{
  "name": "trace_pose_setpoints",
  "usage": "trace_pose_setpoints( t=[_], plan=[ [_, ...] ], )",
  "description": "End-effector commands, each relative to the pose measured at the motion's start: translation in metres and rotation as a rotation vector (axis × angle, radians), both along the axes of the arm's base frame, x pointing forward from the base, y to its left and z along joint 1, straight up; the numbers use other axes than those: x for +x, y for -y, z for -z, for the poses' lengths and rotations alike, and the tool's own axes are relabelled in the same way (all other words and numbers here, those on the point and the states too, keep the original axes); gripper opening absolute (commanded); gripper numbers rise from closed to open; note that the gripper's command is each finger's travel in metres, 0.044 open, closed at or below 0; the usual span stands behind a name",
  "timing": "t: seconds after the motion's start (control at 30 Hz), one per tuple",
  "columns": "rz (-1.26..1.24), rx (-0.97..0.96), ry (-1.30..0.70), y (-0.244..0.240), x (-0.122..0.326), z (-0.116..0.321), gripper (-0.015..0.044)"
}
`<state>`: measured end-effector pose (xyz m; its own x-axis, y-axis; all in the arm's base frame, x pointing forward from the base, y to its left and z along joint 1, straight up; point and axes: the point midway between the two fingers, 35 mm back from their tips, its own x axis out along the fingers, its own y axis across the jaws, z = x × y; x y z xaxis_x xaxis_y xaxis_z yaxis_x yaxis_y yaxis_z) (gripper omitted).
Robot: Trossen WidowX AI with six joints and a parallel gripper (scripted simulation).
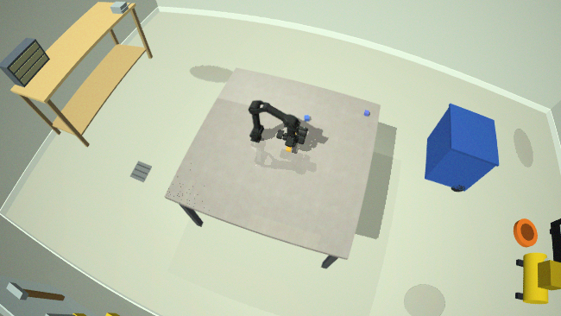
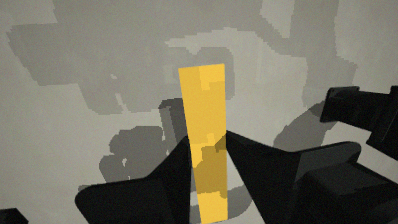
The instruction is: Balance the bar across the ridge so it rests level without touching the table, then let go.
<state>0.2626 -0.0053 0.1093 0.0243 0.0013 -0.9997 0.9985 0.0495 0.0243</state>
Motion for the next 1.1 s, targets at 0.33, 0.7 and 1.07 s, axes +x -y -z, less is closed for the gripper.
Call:
trace_pose_setpoints(
  t=[0.33, 0.7, 1.07],
  plan=[
    [0.000, 0.000, 0.000, 0.0000, 0.0000, 0.0000, 0.0167],
    [0.000, 0.000, 0.000, 0.0000, 0.0000, 0.0000, 0.0168],
    [0.000, 0.000, 0.000, 0.0000, 0.0000, 0.0000, 0.0170]
  ],
)
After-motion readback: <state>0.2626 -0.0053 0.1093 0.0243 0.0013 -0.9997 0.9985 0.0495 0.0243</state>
